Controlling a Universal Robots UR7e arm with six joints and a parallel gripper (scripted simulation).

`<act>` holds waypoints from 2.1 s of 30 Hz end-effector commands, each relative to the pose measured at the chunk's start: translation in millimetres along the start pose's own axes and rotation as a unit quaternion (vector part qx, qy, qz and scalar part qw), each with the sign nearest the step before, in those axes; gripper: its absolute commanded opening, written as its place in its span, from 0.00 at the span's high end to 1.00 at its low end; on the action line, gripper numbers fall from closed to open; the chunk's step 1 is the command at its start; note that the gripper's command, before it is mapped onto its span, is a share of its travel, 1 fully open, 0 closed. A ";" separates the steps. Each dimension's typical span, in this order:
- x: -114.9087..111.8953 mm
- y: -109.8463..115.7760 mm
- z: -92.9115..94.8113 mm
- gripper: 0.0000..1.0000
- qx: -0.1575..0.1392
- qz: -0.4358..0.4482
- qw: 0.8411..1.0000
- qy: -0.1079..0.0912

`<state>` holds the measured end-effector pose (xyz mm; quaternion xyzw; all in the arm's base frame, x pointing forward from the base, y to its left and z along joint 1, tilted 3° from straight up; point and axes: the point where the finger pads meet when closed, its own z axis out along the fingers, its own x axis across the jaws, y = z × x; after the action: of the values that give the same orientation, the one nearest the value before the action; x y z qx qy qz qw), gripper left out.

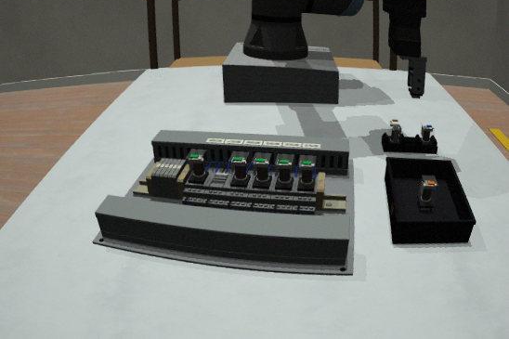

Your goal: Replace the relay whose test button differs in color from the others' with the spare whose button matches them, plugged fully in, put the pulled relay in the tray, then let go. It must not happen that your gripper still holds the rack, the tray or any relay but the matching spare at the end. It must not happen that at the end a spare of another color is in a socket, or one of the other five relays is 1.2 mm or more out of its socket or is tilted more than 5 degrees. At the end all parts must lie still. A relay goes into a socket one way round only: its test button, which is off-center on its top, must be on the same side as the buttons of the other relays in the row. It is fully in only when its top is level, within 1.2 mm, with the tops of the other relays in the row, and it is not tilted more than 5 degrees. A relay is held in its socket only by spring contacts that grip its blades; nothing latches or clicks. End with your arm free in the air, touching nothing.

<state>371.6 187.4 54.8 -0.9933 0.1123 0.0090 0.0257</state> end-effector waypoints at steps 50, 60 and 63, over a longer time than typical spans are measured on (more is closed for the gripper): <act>0.4 -0.2 6.1 1.00 0.000 0.000 1.000 0.001; 0.4 -0.2 6.1 1.00 0.000 0.019 1.000 0.001; 0.4 -0.2 6.1 1.00 0.000 0.019 1.000 0.001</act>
<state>371.6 187.7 48.3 -0.9914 0.1281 0.0095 0.0256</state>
